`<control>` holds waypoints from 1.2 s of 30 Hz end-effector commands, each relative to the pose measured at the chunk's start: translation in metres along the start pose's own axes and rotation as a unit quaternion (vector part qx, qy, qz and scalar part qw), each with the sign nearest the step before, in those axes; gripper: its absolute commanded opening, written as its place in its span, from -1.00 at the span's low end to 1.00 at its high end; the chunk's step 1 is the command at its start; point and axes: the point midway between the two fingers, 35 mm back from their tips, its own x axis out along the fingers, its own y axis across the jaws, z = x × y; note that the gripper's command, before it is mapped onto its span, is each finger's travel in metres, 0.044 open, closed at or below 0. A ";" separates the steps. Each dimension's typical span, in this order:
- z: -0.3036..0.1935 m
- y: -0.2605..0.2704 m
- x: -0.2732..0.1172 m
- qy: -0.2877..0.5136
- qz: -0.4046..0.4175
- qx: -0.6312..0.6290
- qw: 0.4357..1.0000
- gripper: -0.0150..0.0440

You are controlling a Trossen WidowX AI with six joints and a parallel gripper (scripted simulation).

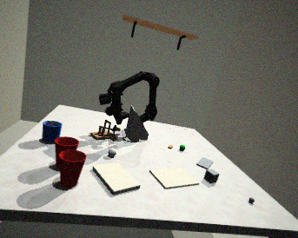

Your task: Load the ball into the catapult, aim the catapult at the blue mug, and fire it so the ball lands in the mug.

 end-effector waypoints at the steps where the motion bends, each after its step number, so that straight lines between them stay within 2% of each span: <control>1: 0.001 0.000 0.009 0.005 0.001 0.003 1.000 -0.49; 20: 0.006 0.000 0.018 0.003 0.000 0.001 1.000 -0.49; 30: 0.005 0.000 0.015 0.003 0.000 0.001 1.000 0.40; 36: -0.026 -0.001 -0.076 0.005 0.001 0.005 1.000 0.93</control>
